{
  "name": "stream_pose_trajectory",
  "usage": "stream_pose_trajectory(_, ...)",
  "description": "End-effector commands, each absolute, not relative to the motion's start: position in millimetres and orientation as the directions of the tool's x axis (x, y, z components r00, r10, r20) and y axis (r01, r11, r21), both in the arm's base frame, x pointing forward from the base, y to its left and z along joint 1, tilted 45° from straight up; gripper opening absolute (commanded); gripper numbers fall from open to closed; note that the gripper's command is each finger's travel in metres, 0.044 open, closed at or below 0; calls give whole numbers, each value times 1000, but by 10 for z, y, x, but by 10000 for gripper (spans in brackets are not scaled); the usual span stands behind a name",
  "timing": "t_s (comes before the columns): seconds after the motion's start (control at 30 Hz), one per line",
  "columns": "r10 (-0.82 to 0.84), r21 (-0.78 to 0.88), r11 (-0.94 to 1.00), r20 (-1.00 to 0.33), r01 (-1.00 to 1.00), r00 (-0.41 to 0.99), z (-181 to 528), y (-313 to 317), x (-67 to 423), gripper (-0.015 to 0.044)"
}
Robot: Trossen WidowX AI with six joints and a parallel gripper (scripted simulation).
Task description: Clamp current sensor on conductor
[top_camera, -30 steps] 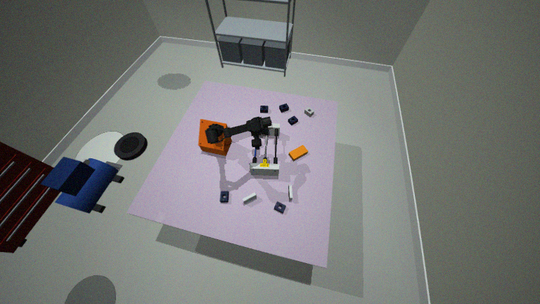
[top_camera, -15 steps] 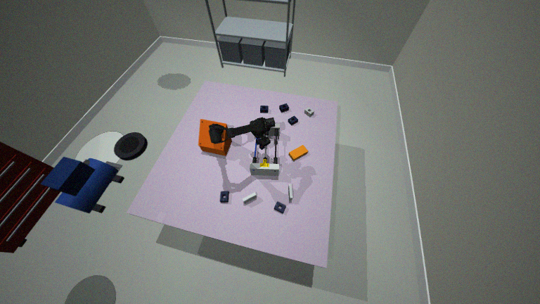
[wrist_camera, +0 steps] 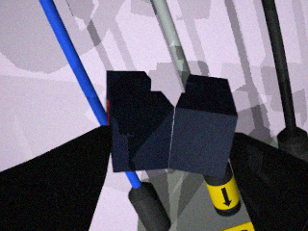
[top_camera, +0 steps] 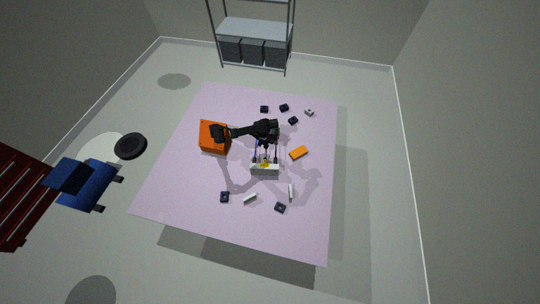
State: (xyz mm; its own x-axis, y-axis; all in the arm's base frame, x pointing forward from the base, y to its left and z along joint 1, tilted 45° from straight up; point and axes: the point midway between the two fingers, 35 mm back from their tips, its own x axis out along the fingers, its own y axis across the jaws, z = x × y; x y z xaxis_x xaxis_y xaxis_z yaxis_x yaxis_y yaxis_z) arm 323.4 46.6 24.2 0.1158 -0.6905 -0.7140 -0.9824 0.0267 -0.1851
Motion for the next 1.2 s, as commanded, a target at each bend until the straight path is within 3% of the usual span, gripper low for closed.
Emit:
stream_pose_trajectory(0.0, -692, -107, -61, -712, -992, 119, 240, 469, 3295, 0)
stream_pose_trajectory(0.33, -692, 108, -275, -711, -955, 119, 209, 473, 3423, 0)
stream_pose_trajectory(1.17, -692, 111, -279, -711, -954, 120, -41, 235, 3477, 0)
